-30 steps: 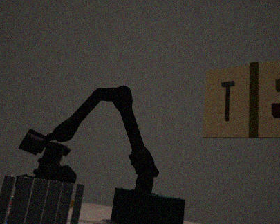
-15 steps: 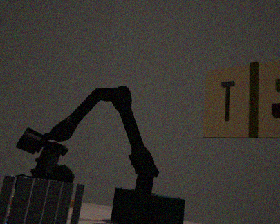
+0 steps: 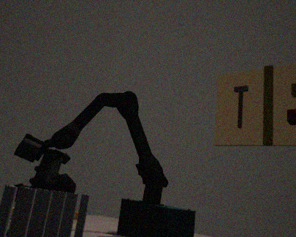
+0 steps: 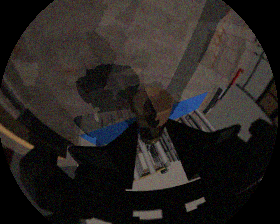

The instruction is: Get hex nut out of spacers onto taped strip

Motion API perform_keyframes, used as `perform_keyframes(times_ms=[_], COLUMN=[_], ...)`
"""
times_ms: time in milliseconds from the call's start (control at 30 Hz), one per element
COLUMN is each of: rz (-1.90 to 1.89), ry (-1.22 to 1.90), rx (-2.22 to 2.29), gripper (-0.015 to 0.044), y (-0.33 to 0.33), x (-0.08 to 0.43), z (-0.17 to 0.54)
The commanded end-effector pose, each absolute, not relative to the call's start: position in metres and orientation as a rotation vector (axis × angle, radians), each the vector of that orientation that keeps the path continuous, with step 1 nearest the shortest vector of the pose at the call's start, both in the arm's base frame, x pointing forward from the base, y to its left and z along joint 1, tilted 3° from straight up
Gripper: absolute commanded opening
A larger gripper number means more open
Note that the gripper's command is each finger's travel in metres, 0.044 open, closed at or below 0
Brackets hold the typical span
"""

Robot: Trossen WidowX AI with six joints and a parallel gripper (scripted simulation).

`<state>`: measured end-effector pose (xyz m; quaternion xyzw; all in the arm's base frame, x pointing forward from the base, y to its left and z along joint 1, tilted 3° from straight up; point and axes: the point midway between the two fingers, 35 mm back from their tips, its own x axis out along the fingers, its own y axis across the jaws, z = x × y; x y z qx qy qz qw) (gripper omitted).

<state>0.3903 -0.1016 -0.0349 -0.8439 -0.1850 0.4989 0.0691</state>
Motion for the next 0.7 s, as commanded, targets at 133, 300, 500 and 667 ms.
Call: perform_keyframes(times_ms=[133,300,500,667], rz=[1.498,1.497,1.496,1.496], ry=[-0.553,-0.554,-0.554,-0.554], rx=[-2.541,-2.541,-2.541,-2.542], gripper=[0.0000,0.0000,0.0000,0.0000], y=[-0.101,-0.100,-0.099,-0.098], x=[0.397,0.401,0.405,0.407], z=[-0.034,-0.034,-0.034,-0.034])
